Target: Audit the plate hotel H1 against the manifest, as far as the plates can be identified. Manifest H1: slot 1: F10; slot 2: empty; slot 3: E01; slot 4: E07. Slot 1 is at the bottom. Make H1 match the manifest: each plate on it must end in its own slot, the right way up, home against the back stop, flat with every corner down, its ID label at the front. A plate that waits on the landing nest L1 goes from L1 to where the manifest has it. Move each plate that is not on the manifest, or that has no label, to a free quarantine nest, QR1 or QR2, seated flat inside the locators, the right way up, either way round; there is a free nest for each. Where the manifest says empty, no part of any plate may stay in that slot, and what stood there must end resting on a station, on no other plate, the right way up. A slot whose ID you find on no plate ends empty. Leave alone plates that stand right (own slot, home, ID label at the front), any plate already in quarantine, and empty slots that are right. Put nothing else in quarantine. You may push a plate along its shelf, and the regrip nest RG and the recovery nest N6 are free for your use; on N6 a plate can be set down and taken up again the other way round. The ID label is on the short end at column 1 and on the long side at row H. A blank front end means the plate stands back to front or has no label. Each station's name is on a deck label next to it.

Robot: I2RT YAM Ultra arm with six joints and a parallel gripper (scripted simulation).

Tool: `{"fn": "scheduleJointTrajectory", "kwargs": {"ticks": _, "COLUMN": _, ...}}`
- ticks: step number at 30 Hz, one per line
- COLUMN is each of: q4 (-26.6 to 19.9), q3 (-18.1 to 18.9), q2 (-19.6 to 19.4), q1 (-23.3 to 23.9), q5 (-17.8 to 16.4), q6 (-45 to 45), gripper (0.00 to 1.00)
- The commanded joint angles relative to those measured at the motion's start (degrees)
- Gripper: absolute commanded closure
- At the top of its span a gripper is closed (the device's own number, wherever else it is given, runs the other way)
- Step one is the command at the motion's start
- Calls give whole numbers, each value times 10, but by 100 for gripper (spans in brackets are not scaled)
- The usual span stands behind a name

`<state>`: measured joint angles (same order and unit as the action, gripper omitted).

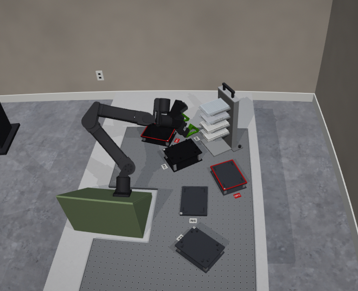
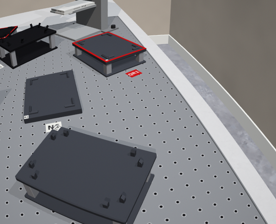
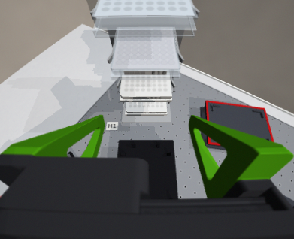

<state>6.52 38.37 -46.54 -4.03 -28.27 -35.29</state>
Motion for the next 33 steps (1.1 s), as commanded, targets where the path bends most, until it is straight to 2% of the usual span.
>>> {"fn": "scheduleJointTrajectory", "kwargs": {"ticks": 1, "q4": 7, "q3": 13, "q2": -5, "q1": 0, "q5": 9, "q6": 0, "gripper": 0}}
{"fn": "scheduleJointTrajectory", "kwargs": {"ticks": 33, "q4": 33, "q3": 79, "q2": -96, "q1": -16, "q5": 25, "q6": -1, "gripper": 0}}
